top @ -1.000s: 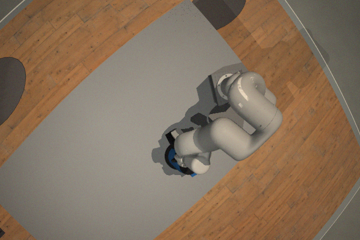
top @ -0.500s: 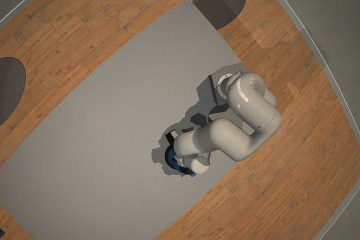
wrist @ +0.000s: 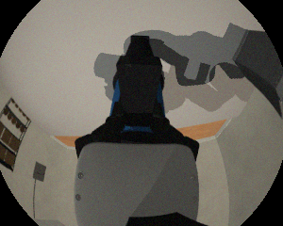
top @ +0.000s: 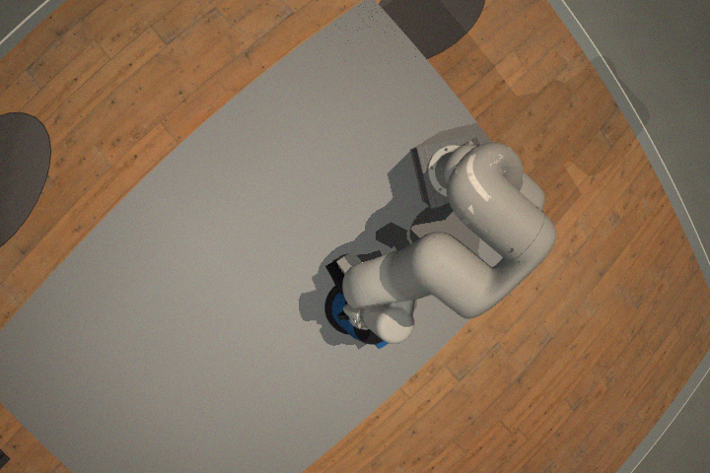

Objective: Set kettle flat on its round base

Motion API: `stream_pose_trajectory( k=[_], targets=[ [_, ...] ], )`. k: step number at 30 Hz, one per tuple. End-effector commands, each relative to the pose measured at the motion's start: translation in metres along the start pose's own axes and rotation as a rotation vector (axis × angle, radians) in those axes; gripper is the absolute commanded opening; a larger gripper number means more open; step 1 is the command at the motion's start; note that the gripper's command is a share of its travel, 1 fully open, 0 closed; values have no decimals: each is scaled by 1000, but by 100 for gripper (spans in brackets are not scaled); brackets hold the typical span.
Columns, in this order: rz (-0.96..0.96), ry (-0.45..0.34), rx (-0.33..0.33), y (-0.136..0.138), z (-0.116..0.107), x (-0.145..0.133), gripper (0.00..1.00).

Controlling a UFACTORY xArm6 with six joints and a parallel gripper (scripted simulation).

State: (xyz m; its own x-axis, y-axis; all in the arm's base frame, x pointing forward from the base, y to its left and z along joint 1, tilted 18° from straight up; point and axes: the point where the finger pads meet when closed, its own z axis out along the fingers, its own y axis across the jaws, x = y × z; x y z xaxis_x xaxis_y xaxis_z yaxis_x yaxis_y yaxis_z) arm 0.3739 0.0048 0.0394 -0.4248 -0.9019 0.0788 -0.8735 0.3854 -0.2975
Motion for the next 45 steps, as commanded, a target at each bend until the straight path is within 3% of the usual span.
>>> stream_pose_trajectory(
  k=[1, 13, 14, 45],
  targets=[
    [0, -1, 3, -1, -1, -1, 0],
    [0, -1, 3, -1, -1, -1, 0],
    [0, -1, 3, -1, -1, -1, 81],
    [0, -1, 3, -1, -1, -1, 81]
  ],
)
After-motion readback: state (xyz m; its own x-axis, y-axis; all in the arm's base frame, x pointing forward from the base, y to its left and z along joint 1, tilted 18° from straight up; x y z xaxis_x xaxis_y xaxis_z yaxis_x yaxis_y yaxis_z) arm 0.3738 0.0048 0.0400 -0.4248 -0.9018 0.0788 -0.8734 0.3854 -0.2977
